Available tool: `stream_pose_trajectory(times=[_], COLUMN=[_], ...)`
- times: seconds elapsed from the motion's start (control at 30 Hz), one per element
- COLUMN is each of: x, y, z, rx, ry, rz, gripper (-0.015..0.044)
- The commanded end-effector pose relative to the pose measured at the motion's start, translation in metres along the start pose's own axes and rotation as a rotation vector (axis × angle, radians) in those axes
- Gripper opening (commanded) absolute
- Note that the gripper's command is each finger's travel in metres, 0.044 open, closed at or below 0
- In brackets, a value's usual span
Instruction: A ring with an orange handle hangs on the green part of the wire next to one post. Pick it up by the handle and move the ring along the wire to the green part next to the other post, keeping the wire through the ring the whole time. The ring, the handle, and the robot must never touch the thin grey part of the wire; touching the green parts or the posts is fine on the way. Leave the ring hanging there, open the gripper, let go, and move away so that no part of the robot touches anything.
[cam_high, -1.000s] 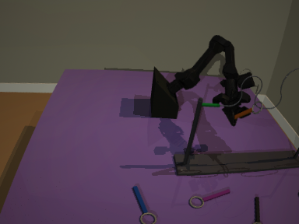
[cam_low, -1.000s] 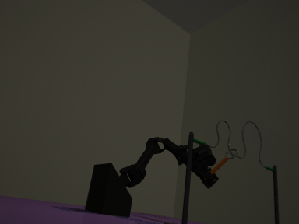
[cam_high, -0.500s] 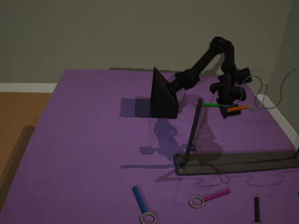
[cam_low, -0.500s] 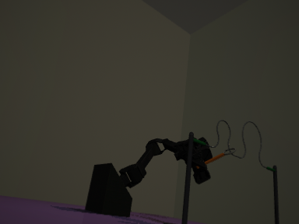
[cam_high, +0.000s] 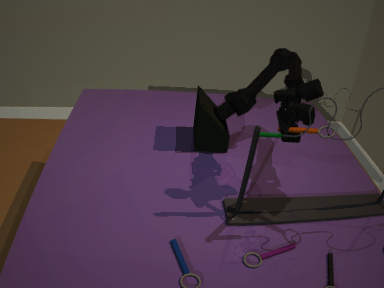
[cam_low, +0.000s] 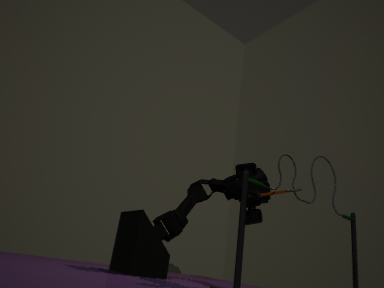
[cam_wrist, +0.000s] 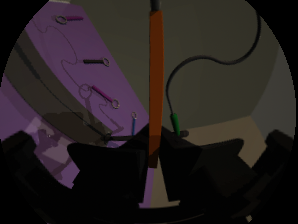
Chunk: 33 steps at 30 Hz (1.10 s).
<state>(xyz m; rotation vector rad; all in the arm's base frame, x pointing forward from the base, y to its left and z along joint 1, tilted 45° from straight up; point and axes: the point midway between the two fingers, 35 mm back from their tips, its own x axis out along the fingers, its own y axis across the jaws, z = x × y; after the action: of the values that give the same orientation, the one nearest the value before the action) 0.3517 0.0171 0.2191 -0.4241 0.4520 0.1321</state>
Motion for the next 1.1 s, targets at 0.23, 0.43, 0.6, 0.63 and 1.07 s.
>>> stream_pose_trajectory(times=[0.23,0.43,0.6,0.63,1.07], x=[-0.007,-0.011,-0.014,-0.014,-0.02], y=[-0.032,-0.046,-0.055,-0.057,-0.072], z=[0.006,0.009,0.012,0.013,0.019], rx=[-0.172,-0.259,-0.318,-0.328,-0.429], ry=[0.016,0.027,0.035,0.036,0.05], rz=[-0.11,-0.158,-0.19,-0.196,-0.251], gripper=[-0.015,-0.015,-0.015,-0.015,-0.015])
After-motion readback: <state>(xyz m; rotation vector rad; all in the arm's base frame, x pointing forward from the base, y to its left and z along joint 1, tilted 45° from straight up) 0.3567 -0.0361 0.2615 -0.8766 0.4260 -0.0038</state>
